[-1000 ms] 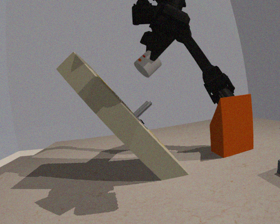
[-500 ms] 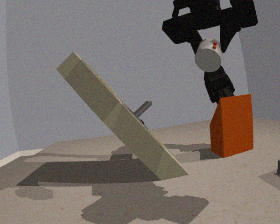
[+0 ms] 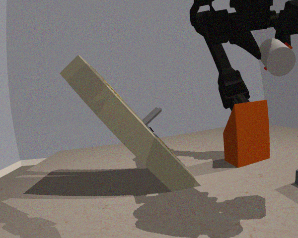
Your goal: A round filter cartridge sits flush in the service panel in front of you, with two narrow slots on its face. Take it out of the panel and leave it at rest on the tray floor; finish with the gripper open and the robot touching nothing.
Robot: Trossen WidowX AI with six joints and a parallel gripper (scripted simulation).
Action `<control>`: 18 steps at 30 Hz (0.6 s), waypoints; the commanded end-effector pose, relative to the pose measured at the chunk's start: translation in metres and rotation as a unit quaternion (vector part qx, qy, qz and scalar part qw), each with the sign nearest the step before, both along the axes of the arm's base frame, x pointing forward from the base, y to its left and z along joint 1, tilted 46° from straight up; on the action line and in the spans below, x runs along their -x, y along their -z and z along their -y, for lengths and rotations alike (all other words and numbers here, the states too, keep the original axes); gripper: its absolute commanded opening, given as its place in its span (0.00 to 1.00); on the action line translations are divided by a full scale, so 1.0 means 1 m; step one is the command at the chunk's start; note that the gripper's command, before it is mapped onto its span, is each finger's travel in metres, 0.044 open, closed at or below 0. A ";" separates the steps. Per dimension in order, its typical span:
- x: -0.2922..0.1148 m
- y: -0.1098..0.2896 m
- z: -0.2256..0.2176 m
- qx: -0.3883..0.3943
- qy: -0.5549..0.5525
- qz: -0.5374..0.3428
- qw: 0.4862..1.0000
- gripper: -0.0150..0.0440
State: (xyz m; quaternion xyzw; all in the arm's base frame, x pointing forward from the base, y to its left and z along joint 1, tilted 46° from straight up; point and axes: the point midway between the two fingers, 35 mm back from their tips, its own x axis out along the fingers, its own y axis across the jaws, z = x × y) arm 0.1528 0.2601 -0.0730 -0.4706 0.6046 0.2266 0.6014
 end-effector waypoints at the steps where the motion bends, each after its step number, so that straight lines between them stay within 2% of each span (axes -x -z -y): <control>1: 0.030 0.021 0.000 -0.003 -0.038 -0.034 0.999 0.25; 9: 0.094 0.064 0.010 -0.018 -0.116 -0.108 0.987 0.25; 18: 0.159 0.099 0.042 -0.027 -0.200 -0.193 0.960 0.25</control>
